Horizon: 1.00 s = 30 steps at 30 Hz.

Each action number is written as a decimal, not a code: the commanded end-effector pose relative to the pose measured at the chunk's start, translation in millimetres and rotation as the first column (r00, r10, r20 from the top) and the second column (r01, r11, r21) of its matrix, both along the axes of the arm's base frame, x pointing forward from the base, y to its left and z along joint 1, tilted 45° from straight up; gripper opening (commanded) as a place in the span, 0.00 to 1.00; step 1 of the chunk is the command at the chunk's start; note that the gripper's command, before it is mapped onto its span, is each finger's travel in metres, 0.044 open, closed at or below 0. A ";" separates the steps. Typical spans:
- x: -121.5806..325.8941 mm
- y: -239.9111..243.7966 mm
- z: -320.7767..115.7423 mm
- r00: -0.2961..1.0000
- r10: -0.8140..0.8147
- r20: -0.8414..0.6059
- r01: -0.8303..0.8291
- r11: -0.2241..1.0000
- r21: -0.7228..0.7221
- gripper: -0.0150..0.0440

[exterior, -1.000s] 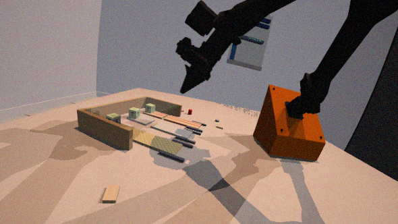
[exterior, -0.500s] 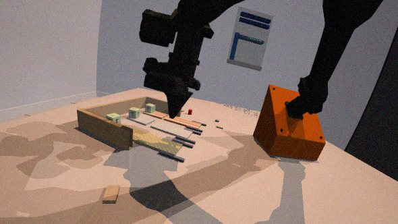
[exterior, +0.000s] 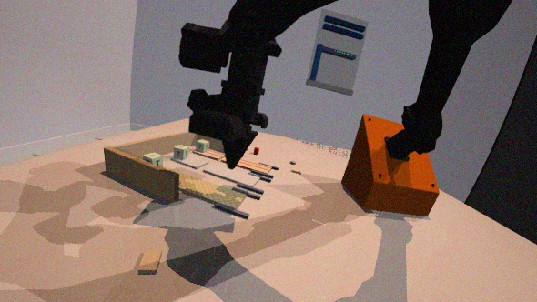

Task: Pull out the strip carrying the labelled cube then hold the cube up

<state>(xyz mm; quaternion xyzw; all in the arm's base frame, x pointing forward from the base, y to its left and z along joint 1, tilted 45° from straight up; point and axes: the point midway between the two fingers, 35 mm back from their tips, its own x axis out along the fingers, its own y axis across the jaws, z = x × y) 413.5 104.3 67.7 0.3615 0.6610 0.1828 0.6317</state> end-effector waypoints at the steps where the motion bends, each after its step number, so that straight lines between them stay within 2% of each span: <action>1: 0.0 5.0 -6.9 1.000 -0.002 -0.008 0.002 1.000 -0.004 0.25; 30: 1.8 37.5 -41.6 1.000 -0.002 -0.008 0.002 1.000 -0.002 0.25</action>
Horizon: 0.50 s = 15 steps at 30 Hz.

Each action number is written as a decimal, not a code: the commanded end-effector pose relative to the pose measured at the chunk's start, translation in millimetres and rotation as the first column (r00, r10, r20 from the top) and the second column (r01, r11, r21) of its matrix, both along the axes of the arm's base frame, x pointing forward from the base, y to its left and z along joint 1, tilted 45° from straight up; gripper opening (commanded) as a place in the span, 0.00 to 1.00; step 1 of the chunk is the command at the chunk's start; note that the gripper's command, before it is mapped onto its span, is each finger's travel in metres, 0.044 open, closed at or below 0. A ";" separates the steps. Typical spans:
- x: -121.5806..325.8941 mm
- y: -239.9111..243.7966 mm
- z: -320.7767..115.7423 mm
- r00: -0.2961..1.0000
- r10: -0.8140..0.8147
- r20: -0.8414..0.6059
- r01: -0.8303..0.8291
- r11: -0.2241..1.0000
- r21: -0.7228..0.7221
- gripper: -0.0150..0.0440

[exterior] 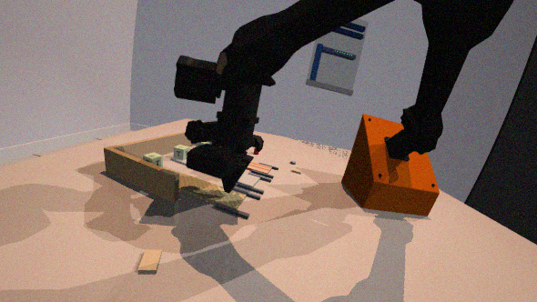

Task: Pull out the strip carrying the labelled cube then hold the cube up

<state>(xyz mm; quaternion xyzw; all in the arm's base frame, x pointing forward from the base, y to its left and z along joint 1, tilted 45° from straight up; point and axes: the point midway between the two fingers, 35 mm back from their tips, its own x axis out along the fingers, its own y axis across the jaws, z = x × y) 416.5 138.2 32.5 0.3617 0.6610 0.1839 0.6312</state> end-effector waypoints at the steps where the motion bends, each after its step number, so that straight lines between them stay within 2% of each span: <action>1: -1.3 4.6 -7.6 1.000 -0.003 -0.009 0.003 1.000 -0.004 0.25; 15: -1.5 7.2 -10.6 1.000 -0.003 -0.009 0.003 1.000 -0.003 0.25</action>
